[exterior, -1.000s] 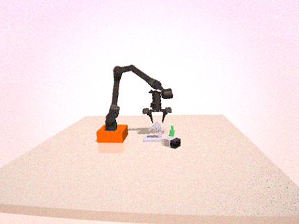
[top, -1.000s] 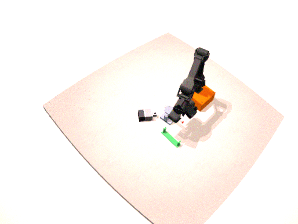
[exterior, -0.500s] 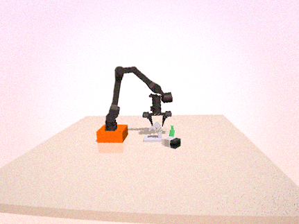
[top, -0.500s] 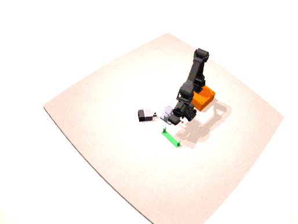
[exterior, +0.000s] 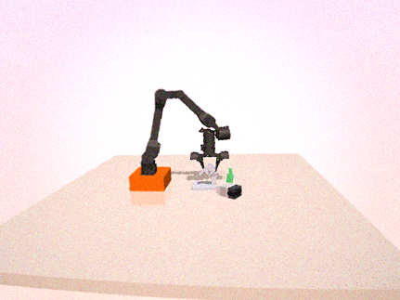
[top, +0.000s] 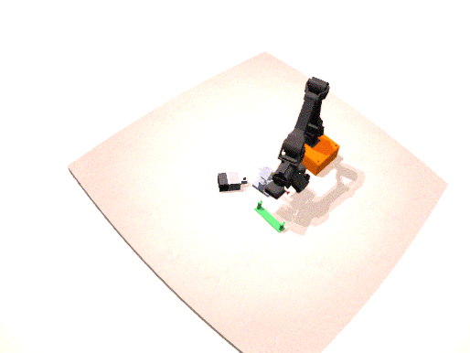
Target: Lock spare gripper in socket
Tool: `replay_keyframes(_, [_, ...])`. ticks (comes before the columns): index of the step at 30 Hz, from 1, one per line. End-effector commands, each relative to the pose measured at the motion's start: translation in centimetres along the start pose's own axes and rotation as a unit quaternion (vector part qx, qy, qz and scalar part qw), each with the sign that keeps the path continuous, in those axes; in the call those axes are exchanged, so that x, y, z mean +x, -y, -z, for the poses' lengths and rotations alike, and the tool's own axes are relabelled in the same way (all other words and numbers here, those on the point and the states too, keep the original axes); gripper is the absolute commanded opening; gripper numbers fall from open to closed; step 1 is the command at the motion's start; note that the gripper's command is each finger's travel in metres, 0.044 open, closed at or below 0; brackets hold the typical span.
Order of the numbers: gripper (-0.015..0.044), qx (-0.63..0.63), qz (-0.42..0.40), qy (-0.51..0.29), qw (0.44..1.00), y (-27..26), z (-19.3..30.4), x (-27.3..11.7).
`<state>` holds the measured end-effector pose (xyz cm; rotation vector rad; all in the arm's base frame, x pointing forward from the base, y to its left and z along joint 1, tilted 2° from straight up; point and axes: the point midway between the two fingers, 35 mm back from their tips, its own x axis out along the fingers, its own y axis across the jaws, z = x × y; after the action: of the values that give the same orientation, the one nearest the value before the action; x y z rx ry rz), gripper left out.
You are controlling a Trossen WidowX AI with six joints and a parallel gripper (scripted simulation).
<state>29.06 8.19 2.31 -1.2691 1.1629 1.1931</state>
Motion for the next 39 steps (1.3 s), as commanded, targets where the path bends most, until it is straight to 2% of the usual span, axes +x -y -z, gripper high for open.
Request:
replay_keyframes(1, [0.0195,-0.001,-0.002,0.003,1.000,-0.1,-0.1,0.1])
replay_keyframes(8, [0.0011,-0.001,-0.002,0.003,1.000,-0.1,-0.1,0.1])
replay_keyframes(9, [0.0005,-0.001,-0.002,0.003,1.000,-0.1,-0.1,0.1])
replay_keyframes(17, [0.0000,-0.001,-0.002,0.004,1.000,0.0,-0.1,0.1])
replay_keyframes(29, [0.0000,0.000,-0.006,0.088,0.996,0.0,-0.6,-0.9])
replay_keyframes(39, [0.0000,-0.001,-0.006,0.097,0.995,0.0,-1.2,-1.2])
